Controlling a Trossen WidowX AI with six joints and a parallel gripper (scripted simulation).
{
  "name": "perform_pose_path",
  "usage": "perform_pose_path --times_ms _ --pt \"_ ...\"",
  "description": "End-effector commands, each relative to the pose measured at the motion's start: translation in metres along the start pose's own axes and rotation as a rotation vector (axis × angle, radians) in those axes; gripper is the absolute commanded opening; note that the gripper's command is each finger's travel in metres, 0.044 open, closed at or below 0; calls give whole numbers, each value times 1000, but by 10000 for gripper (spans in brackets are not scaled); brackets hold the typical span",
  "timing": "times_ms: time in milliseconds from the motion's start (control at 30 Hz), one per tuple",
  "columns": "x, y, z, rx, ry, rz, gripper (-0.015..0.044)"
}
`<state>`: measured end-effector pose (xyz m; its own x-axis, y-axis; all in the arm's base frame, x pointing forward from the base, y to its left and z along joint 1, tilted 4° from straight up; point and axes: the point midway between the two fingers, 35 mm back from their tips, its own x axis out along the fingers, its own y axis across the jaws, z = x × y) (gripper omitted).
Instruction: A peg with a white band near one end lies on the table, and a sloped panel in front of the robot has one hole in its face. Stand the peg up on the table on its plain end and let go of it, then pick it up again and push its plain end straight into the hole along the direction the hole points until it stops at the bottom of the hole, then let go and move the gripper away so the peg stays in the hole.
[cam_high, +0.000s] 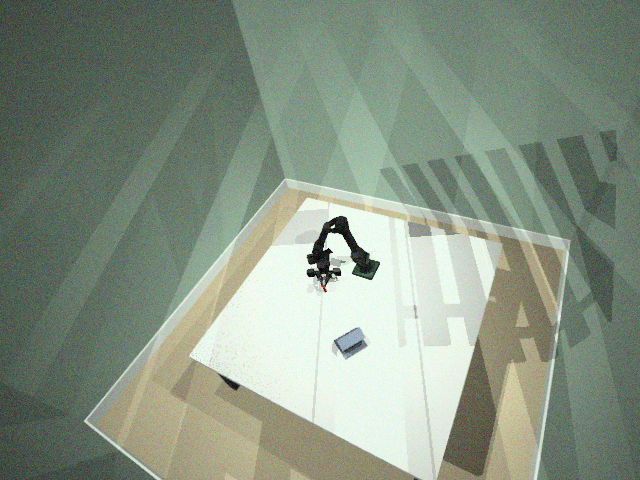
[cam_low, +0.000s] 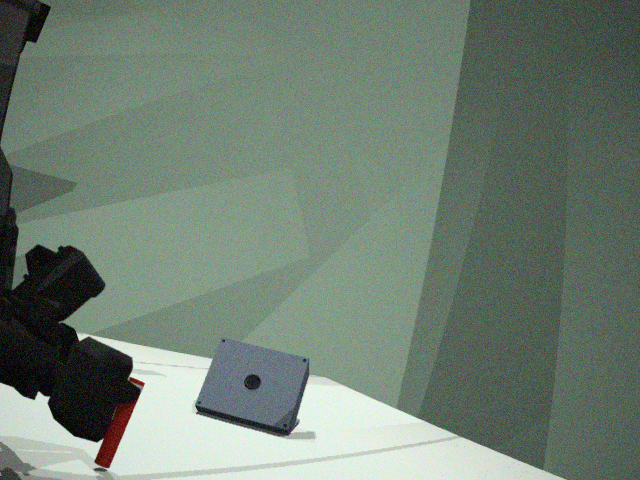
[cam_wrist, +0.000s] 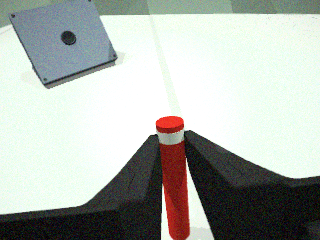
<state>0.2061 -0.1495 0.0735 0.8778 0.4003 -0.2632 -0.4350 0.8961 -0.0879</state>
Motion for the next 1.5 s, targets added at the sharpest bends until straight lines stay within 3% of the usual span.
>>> perform_pose_path --times_ms 0,1467 --pt "-1 0 1 1 9 -1 49" --pt "-8 -1 -7 -2 2 -7 49"
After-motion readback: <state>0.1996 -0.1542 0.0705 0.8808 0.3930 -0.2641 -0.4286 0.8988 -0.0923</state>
